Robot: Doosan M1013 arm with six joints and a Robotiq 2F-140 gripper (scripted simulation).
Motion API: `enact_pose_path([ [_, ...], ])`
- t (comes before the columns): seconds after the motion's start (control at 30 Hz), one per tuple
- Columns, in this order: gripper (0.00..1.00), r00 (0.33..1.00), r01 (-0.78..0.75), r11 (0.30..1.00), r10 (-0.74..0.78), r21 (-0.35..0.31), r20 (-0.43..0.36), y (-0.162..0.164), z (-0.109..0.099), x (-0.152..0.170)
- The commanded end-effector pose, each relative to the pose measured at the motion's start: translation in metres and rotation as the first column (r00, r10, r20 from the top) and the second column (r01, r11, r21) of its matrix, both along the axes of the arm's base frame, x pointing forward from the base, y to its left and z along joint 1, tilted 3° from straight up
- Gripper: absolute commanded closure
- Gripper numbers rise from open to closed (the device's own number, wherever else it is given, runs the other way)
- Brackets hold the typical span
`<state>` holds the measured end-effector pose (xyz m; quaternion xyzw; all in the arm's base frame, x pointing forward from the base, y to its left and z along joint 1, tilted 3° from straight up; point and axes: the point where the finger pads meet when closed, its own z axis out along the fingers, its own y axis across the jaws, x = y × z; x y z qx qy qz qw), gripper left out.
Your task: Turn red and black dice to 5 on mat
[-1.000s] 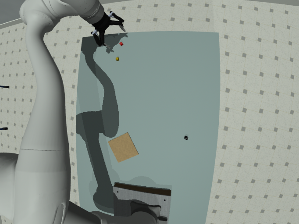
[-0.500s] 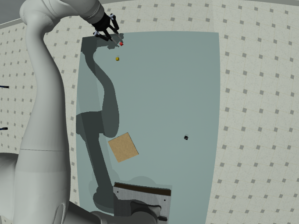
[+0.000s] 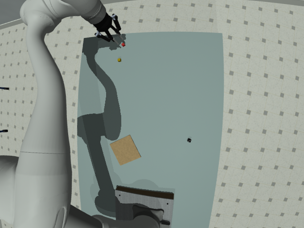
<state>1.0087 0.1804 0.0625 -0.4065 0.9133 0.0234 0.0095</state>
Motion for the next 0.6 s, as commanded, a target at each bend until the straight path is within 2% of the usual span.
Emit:
enact_pose_path([
  [0.0,0.73,1.000,0.000,1.000,0.000,0.000,0.000,0.0000,0.0003,0.0000],
  [0.57,0.73,1.000,0.000,1.000,0.000,0.001,0.001,0.0003,-0.0055,0.0001],
])
